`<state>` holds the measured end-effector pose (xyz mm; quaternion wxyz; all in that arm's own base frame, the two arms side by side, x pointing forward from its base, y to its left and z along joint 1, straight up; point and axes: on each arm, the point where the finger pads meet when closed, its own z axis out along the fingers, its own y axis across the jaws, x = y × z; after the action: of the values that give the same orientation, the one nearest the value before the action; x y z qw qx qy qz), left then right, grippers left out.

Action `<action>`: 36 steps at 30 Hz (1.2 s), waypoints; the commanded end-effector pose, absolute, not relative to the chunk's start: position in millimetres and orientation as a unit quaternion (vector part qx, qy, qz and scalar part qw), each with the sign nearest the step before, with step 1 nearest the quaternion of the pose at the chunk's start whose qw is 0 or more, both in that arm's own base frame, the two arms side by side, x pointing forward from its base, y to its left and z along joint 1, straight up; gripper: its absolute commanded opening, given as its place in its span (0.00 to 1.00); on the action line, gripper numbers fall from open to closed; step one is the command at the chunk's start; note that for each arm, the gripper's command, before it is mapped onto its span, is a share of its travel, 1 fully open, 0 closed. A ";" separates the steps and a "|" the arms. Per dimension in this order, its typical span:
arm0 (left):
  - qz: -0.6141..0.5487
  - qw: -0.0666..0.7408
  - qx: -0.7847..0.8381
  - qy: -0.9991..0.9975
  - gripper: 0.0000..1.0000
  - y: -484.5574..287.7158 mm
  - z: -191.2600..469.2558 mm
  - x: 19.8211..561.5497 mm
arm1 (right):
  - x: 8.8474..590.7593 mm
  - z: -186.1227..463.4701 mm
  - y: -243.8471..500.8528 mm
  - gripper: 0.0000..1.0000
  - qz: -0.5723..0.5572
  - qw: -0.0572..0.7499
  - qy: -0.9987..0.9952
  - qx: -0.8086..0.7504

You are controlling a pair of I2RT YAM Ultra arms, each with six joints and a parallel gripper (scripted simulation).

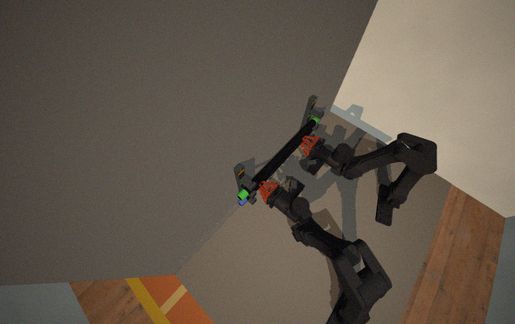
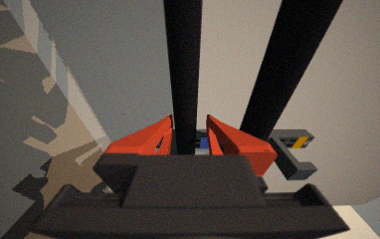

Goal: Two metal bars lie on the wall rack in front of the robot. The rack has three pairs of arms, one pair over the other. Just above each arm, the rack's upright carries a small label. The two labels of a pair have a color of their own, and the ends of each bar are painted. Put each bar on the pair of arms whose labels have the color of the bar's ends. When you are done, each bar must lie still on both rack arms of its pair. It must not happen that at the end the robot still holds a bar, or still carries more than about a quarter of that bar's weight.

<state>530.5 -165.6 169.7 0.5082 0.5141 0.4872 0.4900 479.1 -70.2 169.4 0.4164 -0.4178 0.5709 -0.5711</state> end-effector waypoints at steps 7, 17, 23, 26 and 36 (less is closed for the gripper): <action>0.490 0.511 0.512 0.487 0.50 -163.1 167.8 531.3 | 477.6 167.9 -75.0 0.50 -0.572 0.415 0.573 -0.416; 0.490 0.511 0.512 0.487 0.65 -163.1 167.8 531.3 | 477.6 167.9 -75.0 0.66 -0.572 0.415 0.573 -0.416; 0.490 0.511 0.512 0.487 0.70 -163.1 167.8 530.1 | 476.4 167.9 -74.6 0.70 -0.572 0.415 0.573 -0.416; 0.490 0.511 0.512 0.487 0.70 -162.9 167.8 526.4 | 472.9 167.9 -73.5 0.70 -0.572 0.415 0.573 -0.416; 0.490 0.511 0.512 0.487 0.70 -162.3 167.8 514.1 | 461.2 167.9 -69.6 0.70 -0.572 0.415 0.573 -0.416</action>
<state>520.7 -161.2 152.5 0.4972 0.5250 0.4911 0.4859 467.5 -69.6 156.9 0.4082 -0.4257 0.5772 -0.5648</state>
